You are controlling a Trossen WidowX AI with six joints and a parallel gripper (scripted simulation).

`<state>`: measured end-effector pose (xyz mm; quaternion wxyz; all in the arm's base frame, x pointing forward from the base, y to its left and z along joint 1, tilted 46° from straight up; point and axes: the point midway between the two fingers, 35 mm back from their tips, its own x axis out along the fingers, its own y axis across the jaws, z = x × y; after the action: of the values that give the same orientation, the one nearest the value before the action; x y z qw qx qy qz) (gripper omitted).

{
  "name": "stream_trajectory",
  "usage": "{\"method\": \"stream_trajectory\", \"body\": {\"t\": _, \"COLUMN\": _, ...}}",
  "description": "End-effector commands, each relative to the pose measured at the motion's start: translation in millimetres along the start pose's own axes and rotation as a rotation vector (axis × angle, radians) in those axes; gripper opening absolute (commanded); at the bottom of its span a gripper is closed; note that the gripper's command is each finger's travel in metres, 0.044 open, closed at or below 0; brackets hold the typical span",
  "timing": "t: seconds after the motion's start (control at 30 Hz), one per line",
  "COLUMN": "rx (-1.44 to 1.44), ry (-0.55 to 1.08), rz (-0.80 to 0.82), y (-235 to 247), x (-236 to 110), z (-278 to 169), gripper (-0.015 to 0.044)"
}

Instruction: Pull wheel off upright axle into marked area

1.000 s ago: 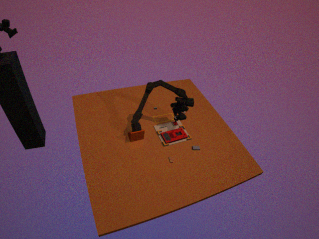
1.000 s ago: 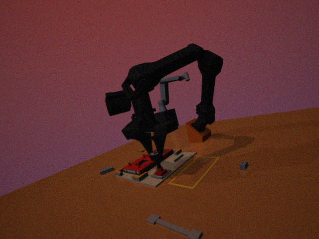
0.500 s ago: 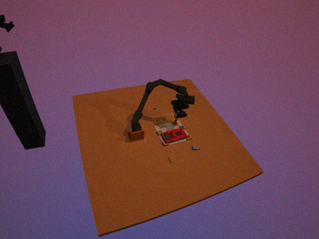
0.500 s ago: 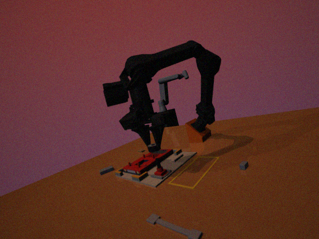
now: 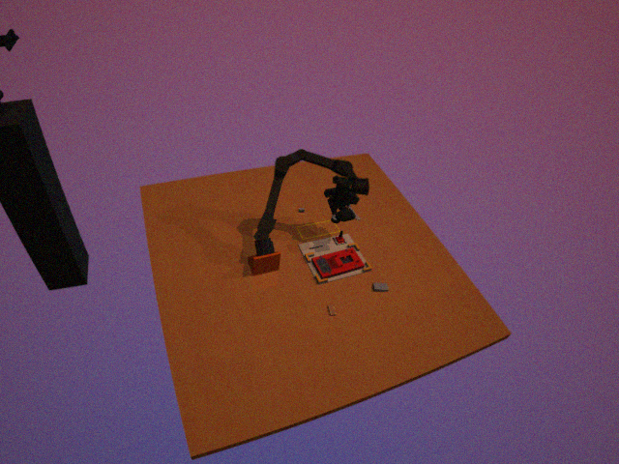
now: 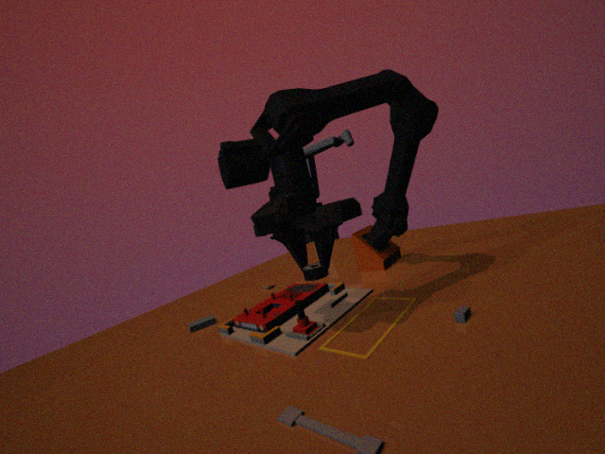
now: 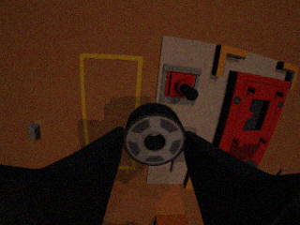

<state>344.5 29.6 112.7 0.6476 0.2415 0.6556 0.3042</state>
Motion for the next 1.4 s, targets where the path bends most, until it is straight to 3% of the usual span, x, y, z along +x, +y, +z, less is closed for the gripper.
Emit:
{"method": "stream_trajectory", "body": {"t": 0.0, "rx": 0.008, "ry": 0.005, "rz": 0.006, "y": 13.5, "x": -0.1, "z": -9.6, "gripper": 0.0000}}
{"method": "stream_trajectory", "body": {"t": 0.63, "rx": 0.005, "ry": 0.008, "rz": 0.007, "y": 55.1, "x": 2.8, "z": -43.7, "gripper": 0.0000}}
{"method": "stream_trajectory", "body": {"t": 0.93, "rx": 0.005, "ry": 0.007, "rz": 0.006, "y": 55.0, "x": 25.1, "z": -42.8, "gripper": 0.0000}}
{"method": "stream_trajectory", "body": {"t": 1.37, "rx": 0.004, "ry": 0.006, "rz": 0.008, "y": 55.9, "x": 89.6, "z": -42.9, "gripper": 0.0000}}
